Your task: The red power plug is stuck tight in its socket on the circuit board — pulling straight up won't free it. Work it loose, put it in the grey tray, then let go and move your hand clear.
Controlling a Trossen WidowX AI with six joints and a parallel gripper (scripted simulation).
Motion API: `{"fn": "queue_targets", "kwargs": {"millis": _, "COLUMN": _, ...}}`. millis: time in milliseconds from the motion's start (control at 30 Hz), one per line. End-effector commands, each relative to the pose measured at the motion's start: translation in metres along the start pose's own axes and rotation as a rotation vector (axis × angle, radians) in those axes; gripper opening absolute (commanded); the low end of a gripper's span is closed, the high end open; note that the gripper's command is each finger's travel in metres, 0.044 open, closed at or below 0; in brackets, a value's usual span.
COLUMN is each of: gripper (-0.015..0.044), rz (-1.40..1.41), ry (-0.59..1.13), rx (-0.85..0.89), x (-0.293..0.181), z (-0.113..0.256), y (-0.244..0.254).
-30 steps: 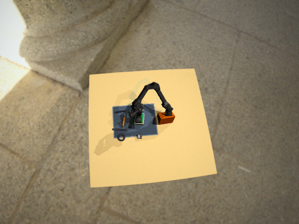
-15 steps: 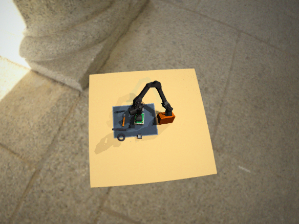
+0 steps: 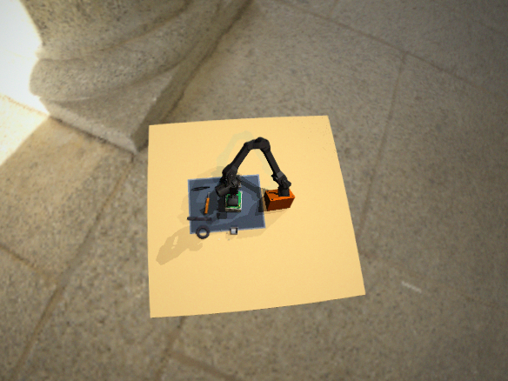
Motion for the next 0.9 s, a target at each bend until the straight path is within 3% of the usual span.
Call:
{"fn": "queue_targets", "kwargs": {"millis": 0, "gripper": 0.0000, "rz": 0.001, "ry": 0.007, "rx": 0.114, "x": 0.003, "z": 0.010, "y": -0.011}}
{"fn": "queue_targets", "kwargs": {"millis": 167, "gripper": 0.0000, "rz": 0.001, "ry": 0.018, "rx": 0.159, "x": 0.004, "z": 0.011, "y": -0.016}}
{"fn": "queue_targets", "kwargs": {"millis": 367, "gripper": 0.0000, "rz": 0.000, "ry": -0.012, "rx": 0.028, "x": 0.000, "z": 0.012, "y": -0.002}}
{"fn": "queue_targets", "kwargs": {"millis": 733, "gripper": 0.0000, "rz": 0.000, "ry": -0.012, "rx": 0.028, "x": 0.000, "z": 0.022, "y": -0.002}}
{"fn": "queue_targets", "kwargs": {"millis": 867, "gripper": 0.0000, "rz": -0.001, "ry": -0.012, "rx": 0.028, "x": 0.000, "z": 0.006, "y": -0.002}}
Point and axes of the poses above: the point midway between the two fingers, 35 mm back from their tips, its own z axis back along the fingers, its own y axis across the jaws, x = y × z, the point moved 2 cm from there along z, back along the fingers, and after that the axes turned 13 degrees about -z, right-handed, at the moved point
